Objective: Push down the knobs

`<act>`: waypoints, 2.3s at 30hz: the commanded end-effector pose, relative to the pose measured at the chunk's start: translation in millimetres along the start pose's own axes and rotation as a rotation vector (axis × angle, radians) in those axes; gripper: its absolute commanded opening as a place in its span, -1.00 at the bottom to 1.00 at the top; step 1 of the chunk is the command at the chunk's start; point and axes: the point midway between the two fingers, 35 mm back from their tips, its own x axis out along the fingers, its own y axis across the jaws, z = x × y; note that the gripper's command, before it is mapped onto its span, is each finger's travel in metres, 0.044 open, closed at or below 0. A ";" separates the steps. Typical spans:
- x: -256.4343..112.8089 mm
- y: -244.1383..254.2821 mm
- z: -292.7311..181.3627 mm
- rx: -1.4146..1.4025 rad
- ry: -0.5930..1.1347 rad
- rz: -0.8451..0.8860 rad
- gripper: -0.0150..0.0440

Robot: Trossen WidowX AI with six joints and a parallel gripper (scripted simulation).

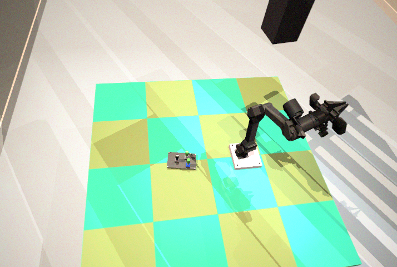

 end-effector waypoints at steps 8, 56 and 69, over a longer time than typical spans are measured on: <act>-41.6 63.9 2.5 0.184 0.060 0.261 -0.49; -372.2 167.7 20.7 0.706 0.634 1.359 -0.49; -475.4 130.0 39.3 0.801 0.856 1.634 -0.49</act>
